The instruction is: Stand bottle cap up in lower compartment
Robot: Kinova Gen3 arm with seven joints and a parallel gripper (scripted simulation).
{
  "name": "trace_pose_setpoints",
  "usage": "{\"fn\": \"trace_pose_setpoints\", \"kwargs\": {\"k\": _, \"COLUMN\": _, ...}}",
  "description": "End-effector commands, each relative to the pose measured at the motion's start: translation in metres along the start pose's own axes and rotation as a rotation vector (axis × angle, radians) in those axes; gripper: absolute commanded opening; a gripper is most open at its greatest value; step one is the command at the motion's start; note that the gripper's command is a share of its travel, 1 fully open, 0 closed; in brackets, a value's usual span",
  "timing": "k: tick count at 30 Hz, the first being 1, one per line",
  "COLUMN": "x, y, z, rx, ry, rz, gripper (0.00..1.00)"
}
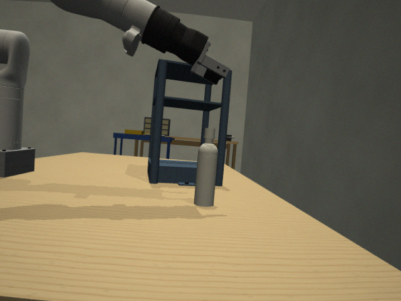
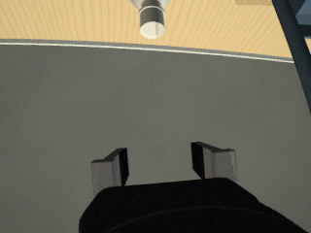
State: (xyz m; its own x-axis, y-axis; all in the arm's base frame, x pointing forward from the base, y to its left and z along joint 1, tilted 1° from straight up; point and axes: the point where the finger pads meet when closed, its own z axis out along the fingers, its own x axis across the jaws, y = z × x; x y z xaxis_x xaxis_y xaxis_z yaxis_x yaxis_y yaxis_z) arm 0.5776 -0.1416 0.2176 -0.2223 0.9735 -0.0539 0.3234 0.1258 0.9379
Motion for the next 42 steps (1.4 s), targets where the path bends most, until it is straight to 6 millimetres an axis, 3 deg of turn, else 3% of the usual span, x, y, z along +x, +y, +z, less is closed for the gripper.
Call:
{"fn": "trace_pose_setpoints", "kwargs": {"k": 1, "x": 0.0, "y": -0.012, "z": 0.001, "rx": -0.058, "ry": 0.002, "rz": 0.03, "gripper": 1.0}}
{"fn": "trace_pose_setpoints", "kwargs": {"k": 23, "x": 0.0, "y": -0.03, "z": 0.009, "rx": -0.288, "ry": 0.006, "rz": 0.031, "gripper": 1.0}}
{"fn": "trace_pose_setpoints", "kwargs": {"k": 42, "x": 0.0, "y": -0.036, "z": 0.01, "rx": -0.348, "ry": 0.0, "rz": 0.029, "gripper": 1.0}}
